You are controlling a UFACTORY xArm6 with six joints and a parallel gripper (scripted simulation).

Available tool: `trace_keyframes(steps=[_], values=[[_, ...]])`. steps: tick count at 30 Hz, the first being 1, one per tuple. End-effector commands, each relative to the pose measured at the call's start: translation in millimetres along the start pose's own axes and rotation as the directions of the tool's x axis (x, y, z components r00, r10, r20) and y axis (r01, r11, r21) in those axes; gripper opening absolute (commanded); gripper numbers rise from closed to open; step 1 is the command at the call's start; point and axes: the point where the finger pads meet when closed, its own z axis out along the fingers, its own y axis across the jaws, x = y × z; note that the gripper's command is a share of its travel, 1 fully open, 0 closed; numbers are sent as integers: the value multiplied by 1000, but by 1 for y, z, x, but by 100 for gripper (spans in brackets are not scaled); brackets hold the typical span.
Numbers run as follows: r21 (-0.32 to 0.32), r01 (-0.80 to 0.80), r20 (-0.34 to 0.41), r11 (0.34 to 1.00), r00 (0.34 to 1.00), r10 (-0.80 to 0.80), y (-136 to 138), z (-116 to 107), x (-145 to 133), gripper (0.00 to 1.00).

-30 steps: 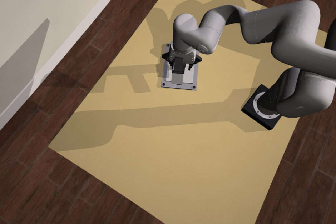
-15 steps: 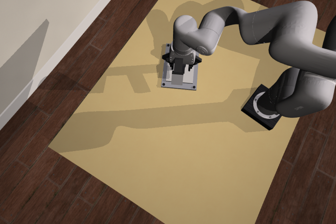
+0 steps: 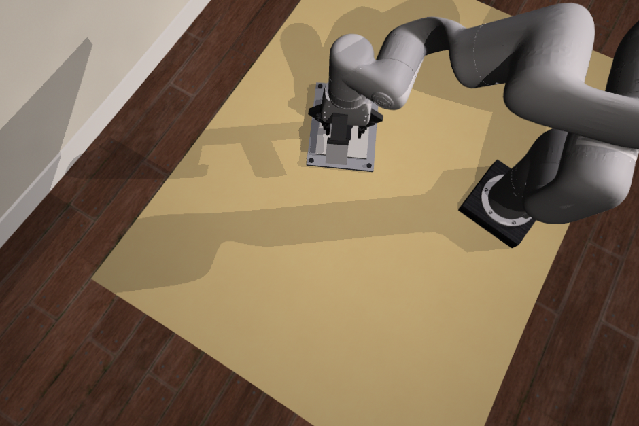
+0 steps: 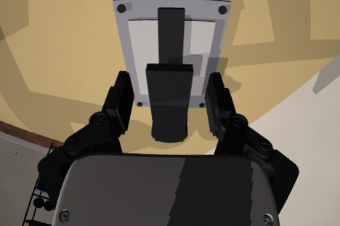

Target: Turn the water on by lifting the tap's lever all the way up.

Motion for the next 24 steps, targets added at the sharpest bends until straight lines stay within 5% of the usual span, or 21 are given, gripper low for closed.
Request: trace_keyframes(steps=[1, 24], values=[[-4, 0, 1, 1000, 1000, 0, 1, 3, 0, 73], [-4, 0, 1, 1000, 1000, 0, 1, 13, 0, 73]])
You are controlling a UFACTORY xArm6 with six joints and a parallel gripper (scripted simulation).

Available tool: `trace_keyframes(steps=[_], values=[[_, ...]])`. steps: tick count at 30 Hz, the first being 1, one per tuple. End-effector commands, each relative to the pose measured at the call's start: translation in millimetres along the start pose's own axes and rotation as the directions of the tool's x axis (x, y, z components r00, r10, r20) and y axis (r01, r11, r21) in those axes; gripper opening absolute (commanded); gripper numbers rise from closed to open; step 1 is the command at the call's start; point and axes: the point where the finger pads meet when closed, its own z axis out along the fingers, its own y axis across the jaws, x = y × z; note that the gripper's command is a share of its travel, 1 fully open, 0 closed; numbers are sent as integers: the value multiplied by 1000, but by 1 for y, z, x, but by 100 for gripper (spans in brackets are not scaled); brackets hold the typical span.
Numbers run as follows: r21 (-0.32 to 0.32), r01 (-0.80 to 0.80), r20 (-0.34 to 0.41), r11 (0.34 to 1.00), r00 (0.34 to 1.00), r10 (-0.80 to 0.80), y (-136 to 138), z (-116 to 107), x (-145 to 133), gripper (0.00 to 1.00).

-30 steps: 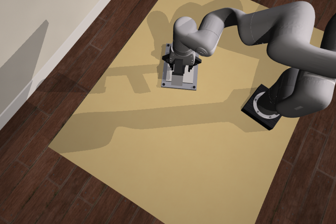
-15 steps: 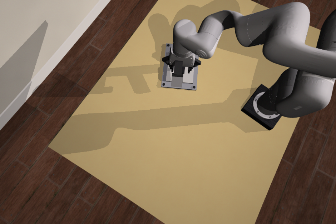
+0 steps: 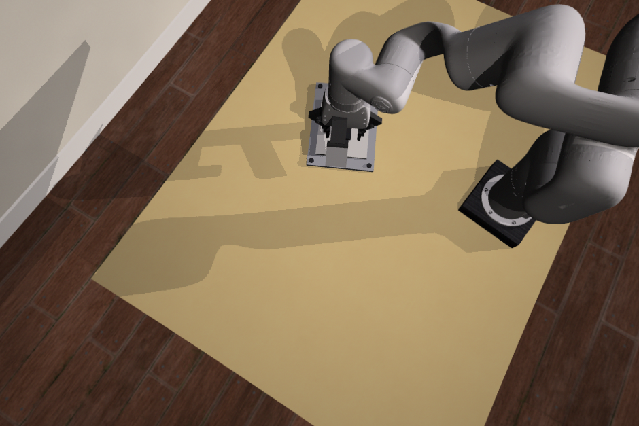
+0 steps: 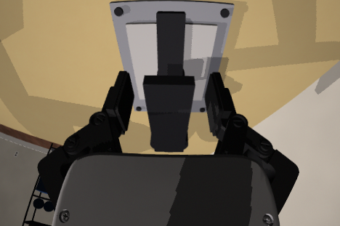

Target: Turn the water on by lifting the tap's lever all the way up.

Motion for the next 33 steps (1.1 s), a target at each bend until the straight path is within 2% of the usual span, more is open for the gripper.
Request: trace_keyframes(steps=[1, 14, 15, 33], values=[[-4, 0, 1, 1000, 1000, 0, 1, -1, 0, 73], [-4, 0, 1, 1000, 1000, 0, 1, -1, 0, 73], [-4, 0, 1, 1000, 1000, 0, 1, -1, 0, 0], [-4, 0, 1, 1000, 1000, 0, 1, -1, 0, 0]])
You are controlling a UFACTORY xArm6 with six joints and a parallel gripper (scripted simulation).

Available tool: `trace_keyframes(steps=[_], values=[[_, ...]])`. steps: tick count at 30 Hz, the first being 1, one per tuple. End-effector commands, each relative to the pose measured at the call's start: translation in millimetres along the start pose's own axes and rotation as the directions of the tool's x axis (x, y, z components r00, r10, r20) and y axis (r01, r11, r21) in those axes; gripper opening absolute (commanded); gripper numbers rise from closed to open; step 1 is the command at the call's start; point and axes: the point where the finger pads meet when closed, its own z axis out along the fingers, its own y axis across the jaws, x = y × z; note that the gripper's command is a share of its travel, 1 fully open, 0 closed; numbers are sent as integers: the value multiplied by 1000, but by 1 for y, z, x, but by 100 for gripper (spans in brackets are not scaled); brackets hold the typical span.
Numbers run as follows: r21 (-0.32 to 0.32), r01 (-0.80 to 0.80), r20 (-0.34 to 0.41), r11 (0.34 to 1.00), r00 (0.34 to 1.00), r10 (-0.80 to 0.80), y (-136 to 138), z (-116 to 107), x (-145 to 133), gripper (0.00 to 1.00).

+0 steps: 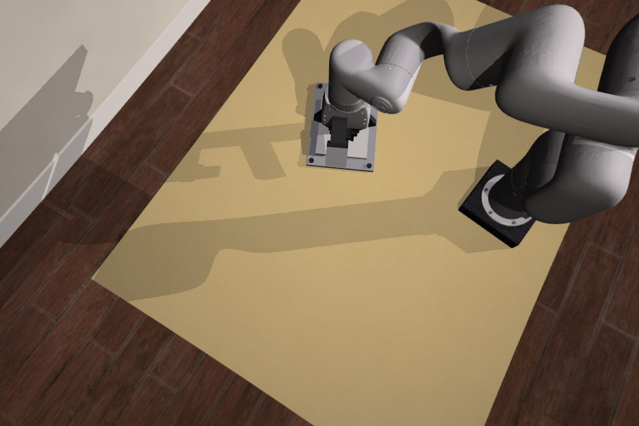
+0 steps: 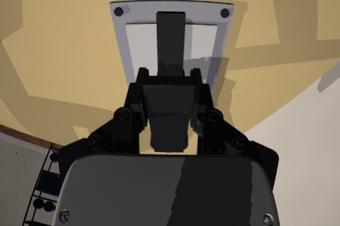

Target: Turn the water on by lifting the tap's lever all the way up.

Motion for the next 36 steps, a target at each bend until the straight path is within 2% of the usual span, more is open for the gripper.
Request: trace_keyframes(steps=[1, 26, 36], values=[[-4, 0, 1, 1000, 1000, 0, 1, -1, 0, 0], [-4, 0, 1, 1000, 1000, 0, 1, -2, 0, 0], [-4, 0, 1, 1000, 1000, 0, 1, -11, -2, 0]])
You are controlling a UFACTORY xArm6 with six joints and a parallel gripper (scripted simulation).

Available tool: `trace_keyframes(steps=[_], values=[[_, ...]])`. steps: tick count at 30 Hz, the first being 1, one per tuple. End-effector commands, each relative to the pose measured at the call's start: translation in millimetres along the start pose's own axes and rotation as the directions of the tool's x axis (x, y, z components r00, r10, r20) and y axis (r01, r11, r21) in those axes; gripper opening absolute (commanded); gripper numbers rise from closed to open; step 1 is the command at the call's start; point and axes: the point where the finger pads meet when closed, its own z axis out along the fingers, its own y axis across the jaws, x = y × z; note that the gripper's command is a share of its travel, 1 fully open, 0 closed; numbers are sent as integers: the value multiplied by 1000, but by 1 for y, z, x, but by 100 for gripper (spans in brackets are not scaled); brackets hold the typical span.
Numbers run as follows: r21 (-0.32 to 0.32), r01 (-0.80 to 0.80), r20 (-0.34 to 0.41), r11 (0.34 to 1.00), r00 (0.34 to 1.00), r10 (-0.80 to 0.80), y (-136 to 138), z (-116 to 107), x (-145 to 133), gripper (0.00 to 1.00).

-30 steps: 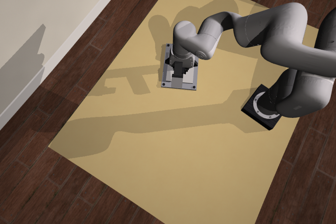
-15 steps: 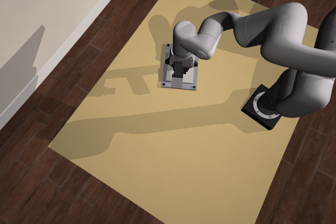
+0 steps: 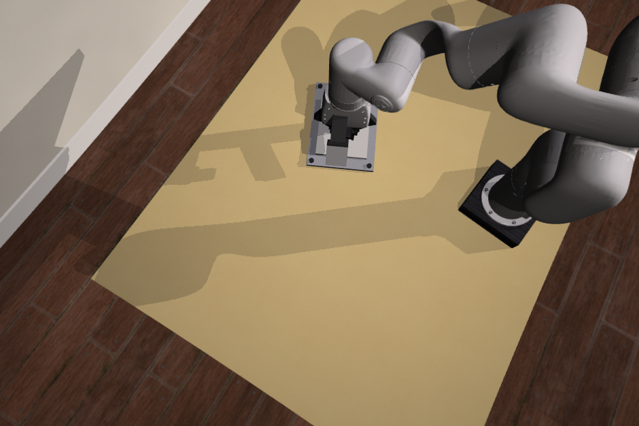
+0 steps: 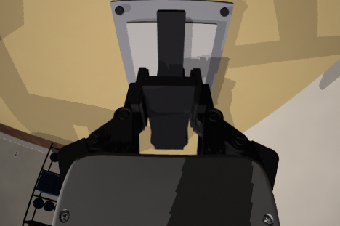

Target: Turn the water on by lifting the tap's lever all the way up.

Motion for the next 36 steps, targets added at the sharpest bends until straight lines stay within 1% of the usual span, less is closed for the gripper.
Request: trace_keyframes(steps=[1, 11, 36], values=[[-5, 0, 1, 1000, 1000, 0, 1, -9, -2, 0], [-5, 0, 1, 1000, 1000, 0, 1, -28, -11, 0], [-5, 0, 1, 1000, 1000, 0, 1, -31, -13, 0]])
